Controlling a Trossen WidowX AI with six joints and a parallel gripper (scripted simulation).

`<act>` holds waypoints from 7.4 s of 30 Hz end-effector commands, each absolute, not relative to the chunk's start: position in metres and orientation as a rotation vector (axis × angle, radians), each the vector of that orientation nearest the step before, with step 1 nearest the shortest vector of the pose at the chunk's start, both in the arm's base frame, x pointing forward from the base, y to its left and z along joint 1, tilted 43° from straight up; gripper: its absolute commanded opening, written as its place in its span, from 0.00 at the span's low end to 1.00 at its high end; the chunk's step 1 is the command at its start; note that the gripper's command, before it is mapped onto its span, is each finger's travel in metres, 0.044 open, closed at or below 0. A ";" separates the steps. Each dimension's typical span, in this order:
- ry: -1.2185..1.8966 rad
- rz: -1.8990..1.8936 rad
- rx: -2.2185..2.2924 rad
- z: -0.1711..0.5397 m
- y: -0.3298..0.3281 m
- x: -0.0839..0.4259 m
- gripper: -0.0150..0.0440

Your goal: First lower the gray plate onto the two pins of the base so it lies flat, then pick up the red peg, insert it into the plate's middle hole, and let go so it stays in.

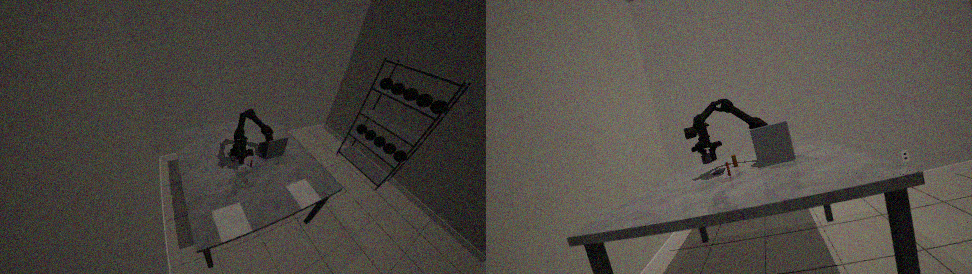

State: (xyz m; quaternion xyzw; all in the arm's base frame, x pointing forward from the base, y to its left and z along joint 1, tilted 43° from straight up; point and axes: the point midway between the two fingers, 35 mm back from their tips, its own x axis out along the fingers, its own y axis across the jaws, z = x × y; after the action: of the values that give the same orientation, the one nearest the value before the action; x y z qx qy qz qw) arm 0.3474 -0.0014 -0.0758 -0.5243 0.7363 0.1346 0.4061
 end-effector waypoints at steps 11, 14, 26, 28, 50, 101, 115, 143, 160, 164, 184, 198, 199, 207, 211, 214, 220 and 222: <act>1.856 0.340 -1.319 -0.049 0.020 0.349 0.25; 1.855 0.362 -1.331 -0.047 0.011 0.350 0.25; 1.849 0.452 -1.381 -0.038 -0.026 0.352 0.25; 1.848 0.467 -1.390 -0.036 -0.032 0.352 0.25; 1.847 0.611 -1.493 -0.017 -0.100 0.341 0.25; 1.862 0.716 -1.578 -0.012 -0.162 0.319 0.25; 1.863 0.716 -1.578 -0.025 -0.174 0.317 0.25; 1.860 0.710 -1.573 -0.027 -0.177 0.317 0.92; 1.859 0.719 -1.575 0.057 -0.096 0.333 1.00; 1.859 0.719 -1.575 0.056 -0.095 0.333 1.00; 1.636 -0.530 -0.586 -0.014 -0.006 0.307 1.00; 1.359 -1.007 -0.109 -0.046 0.030 0.279 1.00; 1.334 -1.039 -0.075 -0.047 0.032 0.278 1.00; 1.117 -1.279 0.198 -0.062 0.046 0.262 1.00; 0.989 -1.391 0.340 -0.067 0.051 0.257 1.00; 0.944 -1.427 0.388 -0.069 0.053 0.255 1.00; 0.943 -1.427 0.388 -0.066 0.049 0.258 1.00; 0.943 -1.427 0.388 -0.066 0.049 0.258 1.00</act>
State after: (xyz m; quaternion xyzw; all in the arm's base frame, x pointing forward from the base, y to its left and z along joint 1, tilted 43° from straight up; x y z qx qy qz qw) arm 0.2708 0.0444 -0.0575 0.1107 0.4703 -0.5780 0.6576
